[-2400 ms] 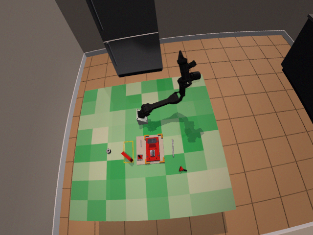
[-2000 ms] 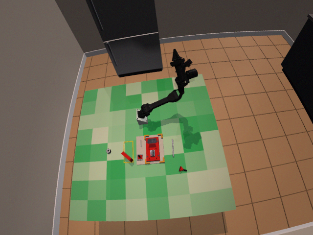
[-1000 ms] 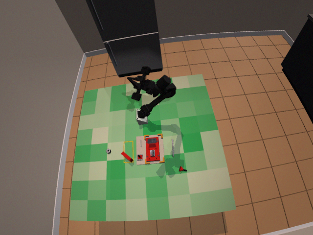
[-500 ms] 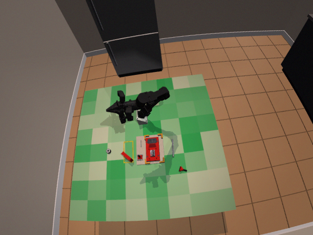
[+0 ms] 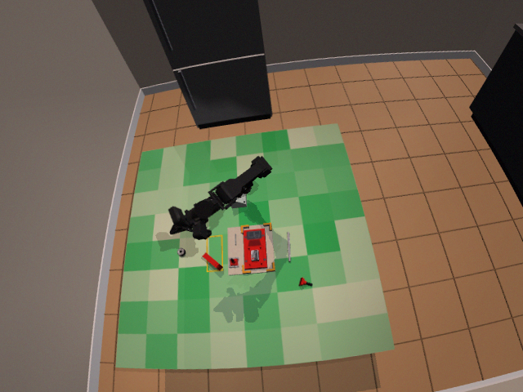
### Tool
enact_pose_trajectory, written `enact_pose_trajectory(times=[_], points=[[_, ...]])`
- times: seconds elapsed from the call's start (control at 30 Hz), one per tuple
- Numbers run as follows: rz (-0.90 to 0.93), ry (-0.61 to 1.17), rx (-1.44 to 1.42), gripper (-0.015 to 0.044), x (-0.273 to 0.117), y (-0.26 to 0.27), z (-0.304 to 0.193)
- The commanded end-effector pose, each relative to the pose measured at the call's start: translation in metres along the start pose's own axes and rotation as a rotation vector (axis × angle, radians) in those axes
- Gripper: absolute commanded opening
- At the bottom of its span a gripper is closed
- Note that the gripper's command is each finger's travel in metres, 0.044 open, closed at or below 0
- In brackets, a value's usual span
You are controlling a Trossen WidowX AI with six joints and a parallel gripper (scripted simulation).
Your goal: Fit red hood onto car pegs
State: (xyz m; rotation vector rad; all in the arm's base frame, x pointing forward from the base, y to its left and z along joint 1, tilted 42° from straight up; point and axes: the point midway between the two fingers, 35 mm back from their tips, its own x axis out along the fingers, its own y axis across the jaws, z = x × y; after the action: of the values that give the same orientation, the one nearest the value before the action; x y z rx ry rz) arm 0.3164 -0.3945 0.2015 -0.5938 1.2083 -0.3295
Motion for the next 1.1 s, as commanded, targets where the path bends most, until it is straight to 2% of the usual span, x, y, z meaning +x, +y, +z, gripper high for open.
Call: enact_pose_trajectory(times=[0.0,0.37,0.73,1.07], points=[[0.174,-0.03,-0.084,0.0,0.031,0.039,0.015],[0.697,-0.156,-0.275,0.0,0.093,0.163,0.042],[1.238,-0.322,-0.314,0.0,0.114,0.294,0.056],[1.27,-0.333,-0.31,0.0,0.115,0.308,0.057]])
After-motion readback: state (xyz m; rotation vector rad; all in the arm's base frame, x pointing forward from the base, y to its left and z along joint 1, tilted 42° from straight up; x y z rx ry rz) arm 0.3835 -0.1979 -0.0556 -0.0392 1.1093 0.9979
